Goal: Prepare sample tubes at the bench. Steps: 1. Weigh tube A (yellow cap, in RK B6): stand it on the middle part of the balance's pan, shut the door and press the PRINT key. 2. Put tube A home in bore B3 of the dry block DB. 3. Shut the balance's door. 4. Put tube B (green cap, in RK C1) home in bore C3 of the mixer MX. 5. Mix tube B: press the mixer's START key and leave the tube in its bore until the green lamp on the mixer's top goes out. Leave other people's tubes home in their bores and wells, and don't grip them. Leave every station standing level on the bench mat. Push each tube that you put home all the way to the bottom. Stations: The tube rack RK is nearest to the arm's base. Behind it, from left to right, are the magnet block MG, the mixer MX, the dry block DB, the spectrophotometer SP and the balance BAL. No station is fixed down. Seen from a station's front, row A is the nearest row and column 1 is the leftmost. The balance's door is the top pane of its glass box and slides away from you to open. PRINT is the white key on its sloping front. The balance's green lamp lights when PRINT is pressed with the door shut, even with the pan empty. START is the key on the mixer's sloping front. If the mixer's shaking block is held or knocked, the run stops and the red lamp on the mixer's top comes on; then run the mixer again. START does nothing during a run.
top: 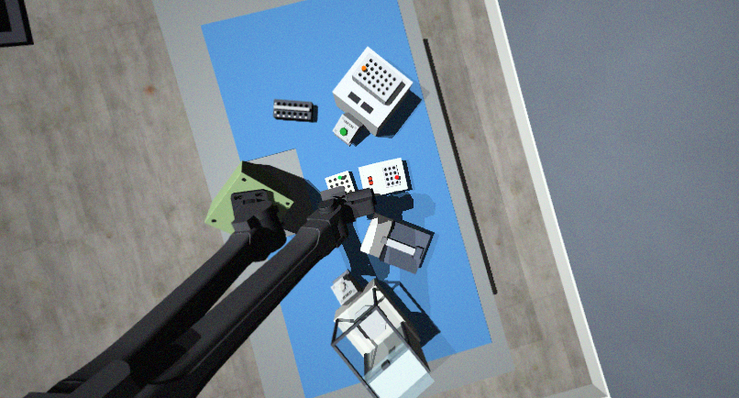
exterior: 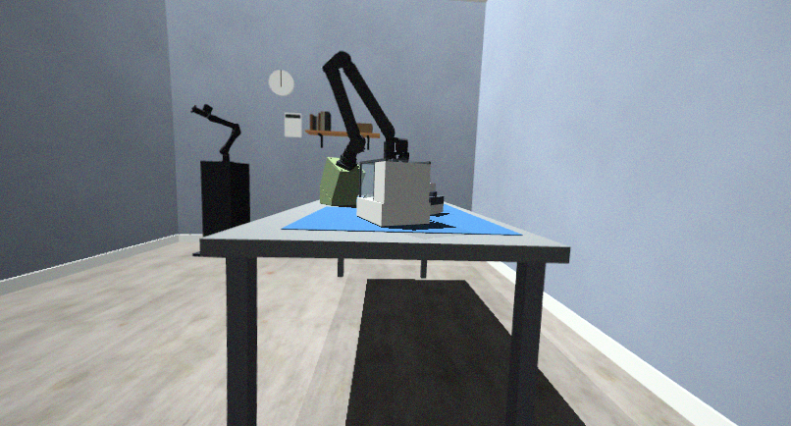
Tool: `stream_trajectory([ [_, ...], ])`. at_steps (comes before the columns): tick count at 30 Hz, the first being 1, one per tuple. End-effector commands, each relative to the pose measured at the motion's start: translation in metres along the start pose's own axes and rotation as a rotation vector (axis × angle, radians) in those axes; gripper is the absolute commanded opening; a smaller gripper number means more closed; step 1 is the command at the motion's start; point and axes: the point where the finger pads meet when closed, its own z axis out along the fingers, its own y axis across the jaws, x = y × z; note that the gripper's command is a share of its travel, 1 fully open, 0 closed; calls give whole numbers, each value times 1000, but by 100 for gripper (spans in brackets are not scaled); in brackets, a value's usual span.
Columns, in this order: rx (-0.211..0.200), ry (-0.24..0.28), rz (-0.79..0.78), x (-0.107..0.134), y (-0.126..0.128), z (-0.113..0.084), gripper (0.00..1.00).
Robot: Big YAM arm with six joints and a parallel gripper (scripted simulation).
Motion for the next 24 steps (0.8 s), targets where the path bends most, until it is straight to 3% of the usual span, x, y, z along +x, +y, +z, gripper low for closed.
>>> stream_trajectory([
  [1,-2,-34,22,-19,-1,-17,9],
  [24,-6,-39,26,-20,-1,-56,9],
])
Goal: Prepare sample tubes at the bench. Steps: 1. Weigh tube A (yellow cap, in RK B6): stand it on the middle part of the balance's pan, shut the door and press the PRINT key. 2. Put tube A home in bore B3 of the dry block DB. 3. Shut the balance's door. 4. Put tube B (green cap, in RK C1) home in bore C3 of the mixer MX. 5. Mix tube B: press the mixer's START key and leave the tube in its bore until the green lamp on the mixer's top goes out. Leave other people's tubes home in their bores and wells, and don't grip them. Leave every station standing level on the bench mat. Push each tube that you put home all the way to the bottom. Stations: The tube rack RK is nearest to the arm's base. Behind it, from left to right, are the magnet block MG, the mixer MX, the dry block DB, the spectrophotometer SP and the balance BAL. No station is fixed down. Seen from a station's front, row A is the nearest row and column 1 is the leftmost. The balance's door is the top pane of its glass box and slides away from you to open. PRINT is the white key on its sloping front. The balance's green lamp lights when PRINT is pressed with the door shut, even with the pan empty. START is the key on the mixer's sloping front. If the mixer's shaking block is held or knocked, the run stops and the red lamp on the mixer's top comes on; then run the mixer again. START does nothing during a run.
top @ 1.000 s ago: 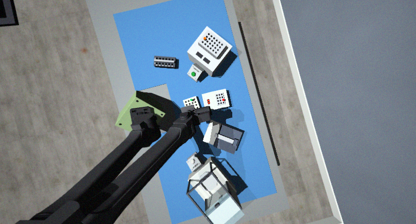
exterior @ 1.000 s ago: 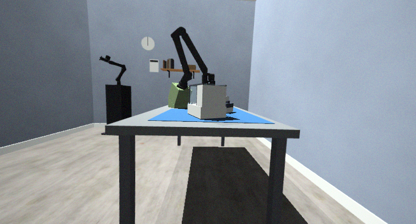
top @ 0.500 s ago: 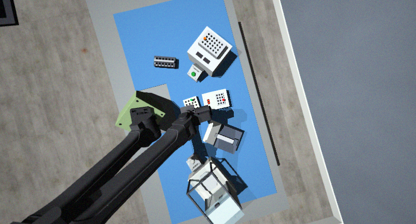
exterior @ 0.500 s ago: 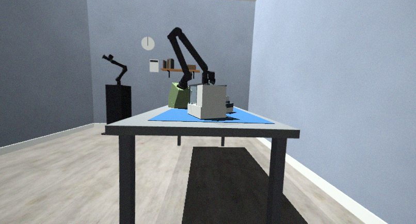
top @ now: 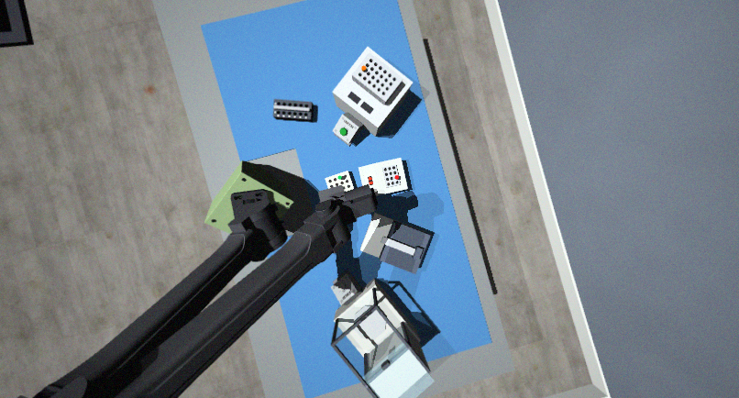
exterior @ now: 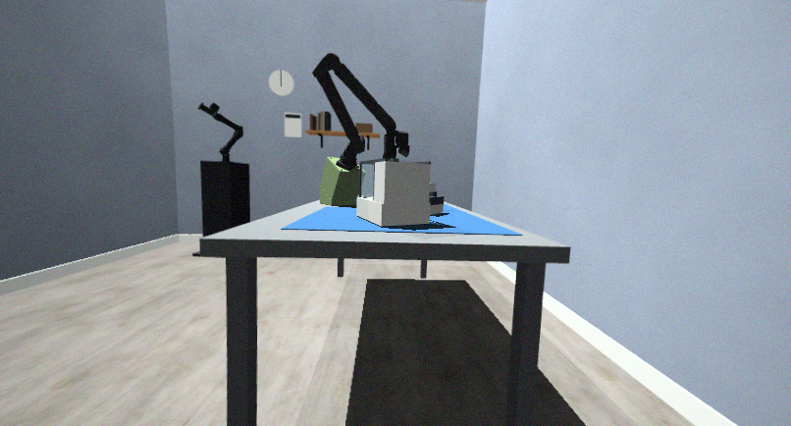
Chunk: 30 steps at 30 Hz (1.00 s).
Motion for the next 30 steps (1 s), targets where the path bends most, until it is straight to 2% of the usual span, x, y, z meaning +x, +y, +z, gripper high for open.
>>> stream_trajectory([
  [1,-4,-38,28,-19,-2,-21,9],
  [30,-10,-42,31,-19,-2,-66,9],
])
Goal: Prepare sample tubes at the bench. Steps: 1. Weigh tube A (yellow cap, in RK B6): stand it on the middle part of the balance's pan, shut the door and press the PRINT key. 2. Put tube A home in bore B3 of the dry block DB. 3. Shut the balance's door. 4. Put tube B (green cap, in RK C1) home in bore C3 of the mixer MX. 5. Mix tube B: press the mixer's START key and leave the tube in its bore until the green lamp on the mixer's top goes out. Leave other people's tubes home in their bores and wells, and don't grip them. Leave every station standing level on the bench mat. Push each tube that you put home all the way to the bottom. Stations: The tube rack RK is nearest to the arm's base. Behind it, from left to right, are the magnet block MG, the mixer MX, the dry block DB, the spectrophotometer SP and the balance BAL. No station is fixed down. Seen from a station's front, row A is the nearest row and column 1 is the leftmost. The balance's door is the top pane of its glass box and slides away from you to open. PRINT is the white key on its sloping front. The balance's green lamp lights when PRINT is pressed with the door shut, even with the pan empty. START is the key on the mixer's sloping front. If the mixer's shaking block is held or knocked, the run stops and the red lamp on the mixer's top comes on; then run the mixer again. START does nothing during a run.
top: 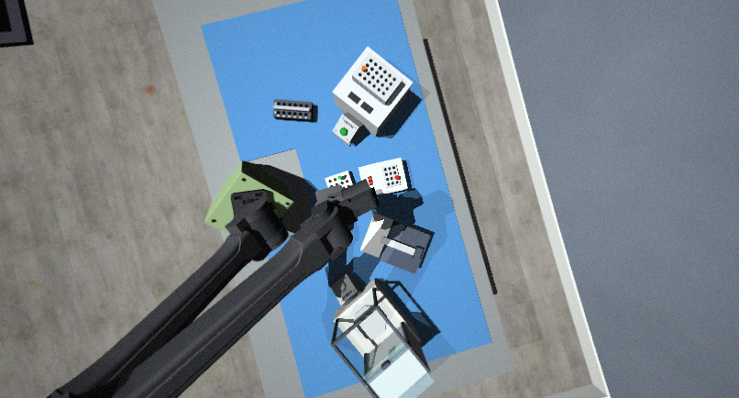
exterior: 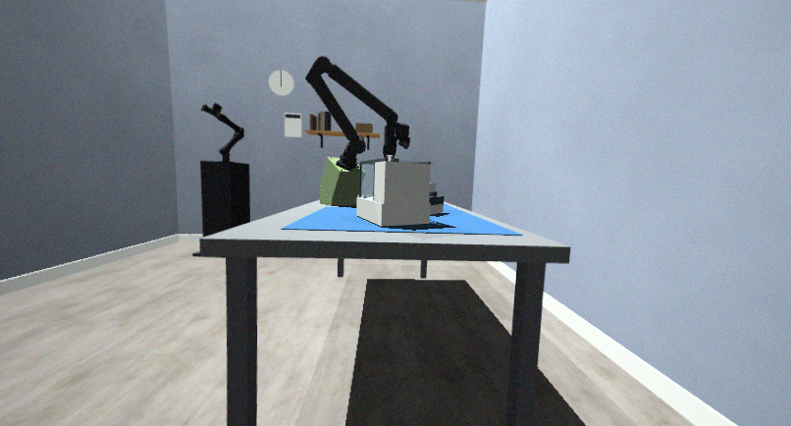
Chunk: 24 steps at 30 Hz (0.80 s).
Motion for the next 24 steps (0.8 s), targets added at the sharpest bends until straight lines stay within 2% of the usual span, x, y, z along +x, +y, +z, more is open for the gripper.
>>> stream_trajectory([
  [1,-9,-45,32,-19,-2,-25,9],
  [24,-14,-44,34,-18,-2,-61,9],
])
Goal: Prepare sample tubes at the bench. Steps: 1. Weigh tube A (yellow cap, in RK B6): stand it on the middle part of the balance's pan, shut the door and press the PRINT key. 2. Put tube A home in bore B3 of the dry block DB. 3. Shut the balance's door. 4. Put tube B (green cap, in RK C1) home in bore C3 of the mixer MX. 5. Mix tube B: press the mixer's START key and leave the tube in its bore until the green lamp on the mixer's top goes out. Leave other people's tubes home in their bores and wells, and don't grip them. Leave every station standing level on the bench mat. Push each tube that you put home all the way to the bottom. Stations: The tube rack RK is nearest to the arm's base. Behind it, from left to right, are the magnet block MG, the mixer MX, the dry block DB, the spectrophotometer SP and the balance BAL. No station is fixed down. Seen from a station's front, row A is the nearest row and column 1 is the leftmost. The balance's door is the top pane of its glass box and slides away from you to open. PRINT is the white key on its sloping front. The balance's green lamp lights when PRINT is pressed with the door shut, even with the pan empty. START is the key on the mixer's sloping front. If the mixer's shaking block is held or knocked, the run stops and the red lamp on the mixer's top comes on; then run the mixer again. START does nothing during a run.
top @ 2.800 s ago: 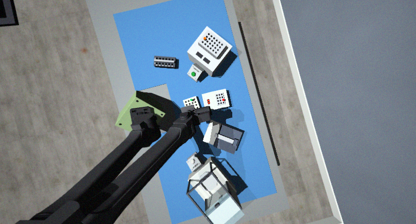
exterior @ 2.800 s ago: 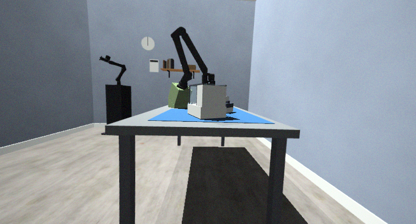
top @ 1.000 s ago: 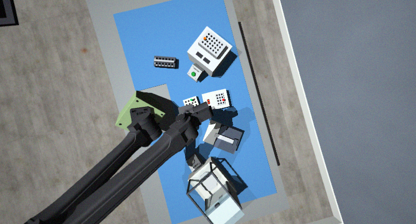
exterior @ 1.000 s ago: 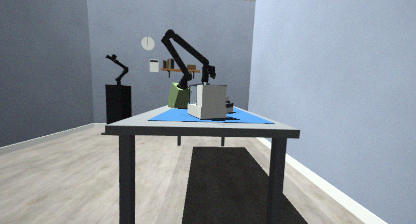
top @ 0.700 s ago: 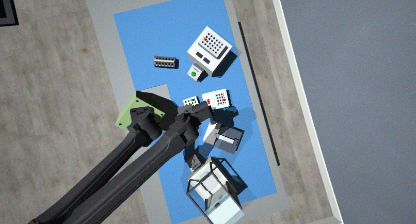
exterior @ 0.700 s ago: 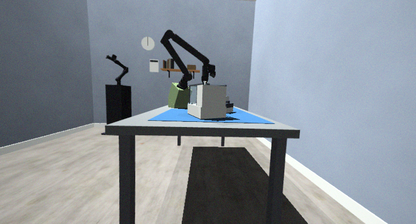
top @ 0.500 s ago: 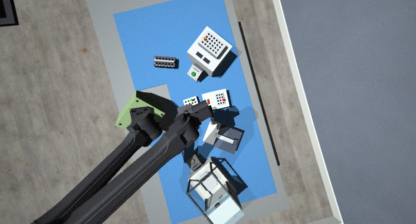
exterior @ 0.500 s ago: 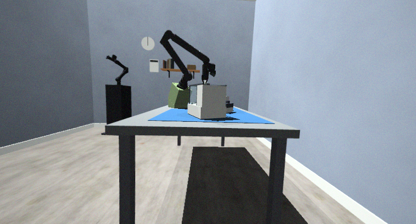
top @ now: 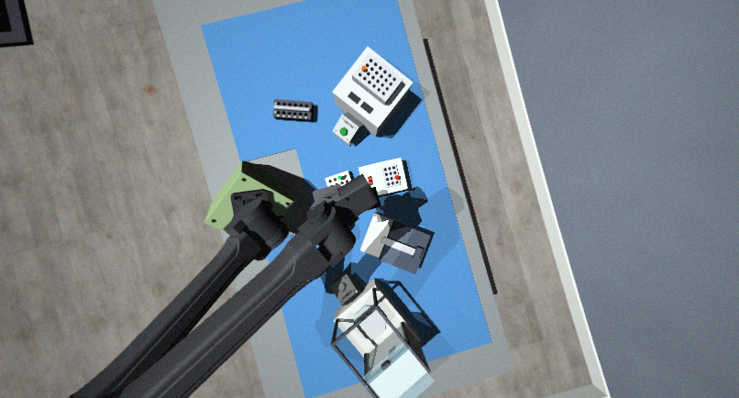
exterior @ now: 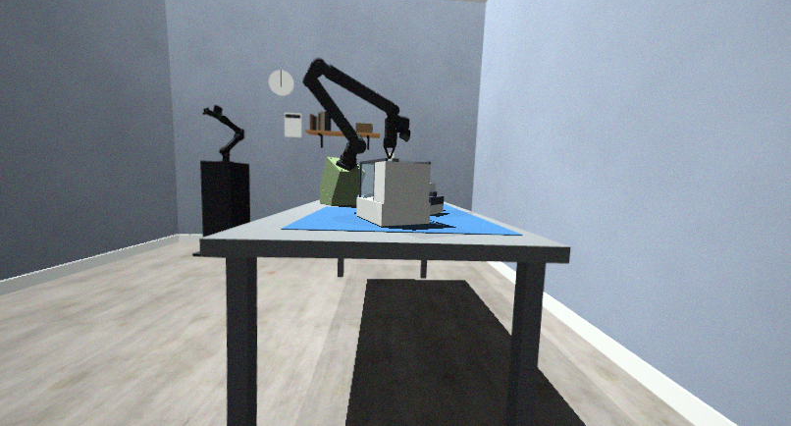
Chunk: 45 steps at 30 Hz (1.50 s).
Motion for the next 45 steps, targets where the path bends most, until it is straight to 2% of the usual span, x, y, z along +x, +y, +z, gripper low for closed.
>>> stream_trajectory([
  [1,-12,-41,35,-16,-2,-25,9],
  [7,-13,-42,36,-16,-2,-30,9],
  [11,-5,-16,24,-8,-1,-18,9],
  [45,-5,-16,24,-8,-1,-18,9],
])
